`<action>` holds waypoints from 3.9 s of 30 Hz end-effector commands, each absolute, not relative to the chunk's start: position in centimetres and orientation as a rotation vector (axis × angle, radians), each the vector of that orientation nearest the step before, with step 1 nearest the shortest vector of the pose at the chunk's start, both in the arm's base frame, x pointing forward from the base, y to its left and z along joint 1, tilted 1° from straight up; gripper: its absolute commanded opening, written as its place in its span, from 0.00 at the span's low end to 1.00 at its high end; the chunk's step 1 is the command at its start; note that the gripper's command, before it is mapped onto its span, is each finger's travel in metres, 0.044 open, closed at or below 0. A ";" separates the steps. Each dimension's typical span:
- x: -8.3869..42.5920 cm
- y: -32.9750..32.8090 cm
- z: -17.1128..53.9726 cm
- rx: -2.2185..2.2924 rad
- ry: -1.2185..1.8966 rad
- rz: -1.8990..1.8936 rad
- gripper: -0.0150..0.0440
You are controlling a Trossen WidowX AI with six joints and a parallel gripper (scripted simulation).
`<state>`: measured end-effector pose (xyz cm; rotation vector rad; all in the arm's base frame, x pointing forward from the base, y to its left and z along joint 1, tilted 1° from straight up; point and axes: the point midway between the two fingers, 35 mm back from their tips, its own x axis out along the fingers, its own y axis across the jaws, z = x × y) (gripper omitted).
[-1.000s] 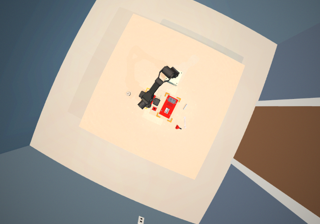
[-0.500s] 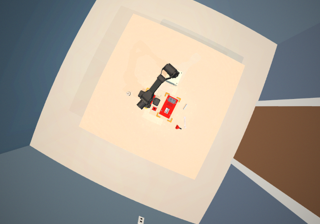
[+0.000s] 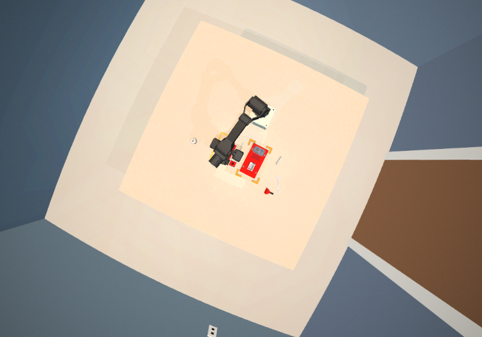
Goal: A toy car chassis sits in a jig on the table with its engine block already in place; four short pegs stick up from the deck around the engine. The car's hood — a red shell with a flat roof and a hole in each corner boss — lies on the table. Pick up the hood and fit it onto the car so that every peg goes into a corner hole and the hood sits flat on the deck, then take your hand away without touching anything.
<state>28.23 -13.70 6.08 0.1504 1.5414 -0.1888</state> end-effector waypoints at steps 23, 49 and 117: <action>32.6 -4.8 6.5 0.140 1.531 -0.184 0.25; 34.2 2.4 6.3 0.155 1.522 -0.185 0.25; 34.4 2.8 0.5 0.155 1.522 -0.185 0.25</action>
